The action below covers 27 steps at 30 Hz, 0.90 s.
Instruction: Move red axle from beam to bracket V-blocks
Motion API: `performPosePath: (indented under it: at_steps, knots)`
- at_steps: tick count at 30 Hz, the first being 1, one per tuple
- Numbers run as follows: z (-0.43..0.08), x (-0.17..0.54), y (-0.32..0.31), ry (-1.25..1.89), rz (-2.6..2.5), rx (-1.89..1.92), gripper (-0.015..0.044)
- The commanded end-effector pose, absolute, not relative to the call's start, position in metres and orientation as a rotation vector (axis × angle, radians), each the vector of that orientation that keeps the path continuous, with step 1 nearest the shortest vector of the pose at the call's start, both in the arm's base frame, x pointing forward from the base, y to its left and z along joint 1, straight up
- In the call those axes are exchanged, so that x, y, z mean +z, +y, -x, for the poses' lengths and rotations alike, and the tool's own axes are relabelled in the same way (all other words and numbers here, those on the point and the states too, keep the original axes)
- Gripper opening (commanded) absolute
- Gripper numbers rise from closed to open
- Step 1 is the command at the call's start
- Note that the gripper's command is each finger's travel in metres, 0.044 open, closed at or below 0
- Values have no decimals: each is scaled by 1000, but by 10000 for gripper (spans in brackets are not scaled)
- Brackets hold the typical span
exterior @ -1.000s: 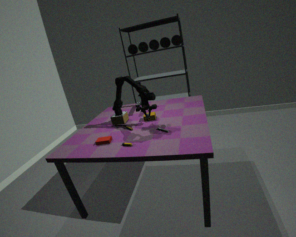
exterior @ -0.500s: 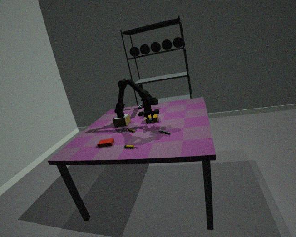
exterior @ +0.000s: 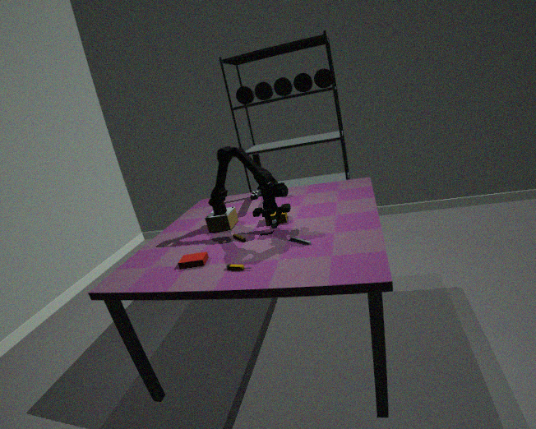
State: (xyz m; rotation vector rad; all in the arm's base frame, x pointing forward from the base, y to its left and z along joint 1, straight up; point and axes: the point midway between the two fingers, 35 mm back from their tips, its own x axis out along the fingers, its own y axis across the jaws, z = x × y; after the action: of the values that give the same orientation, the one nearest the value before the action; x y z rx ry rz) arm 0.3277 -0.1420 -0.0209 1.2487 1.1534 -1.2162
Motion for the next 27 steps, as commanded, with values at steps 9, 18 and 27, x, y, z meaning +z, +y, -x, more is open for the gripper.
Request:
performPosePath:
  at_steps: [9, 18, 27]
  knots:
    - [-325, -27, -136, 1157, -1248, -1229, 0]
    - [-325, -27, -121, 1158, -1249, -1228, 0]
    - [-324, -27, -106, 1159, -1250, -1228, 0]
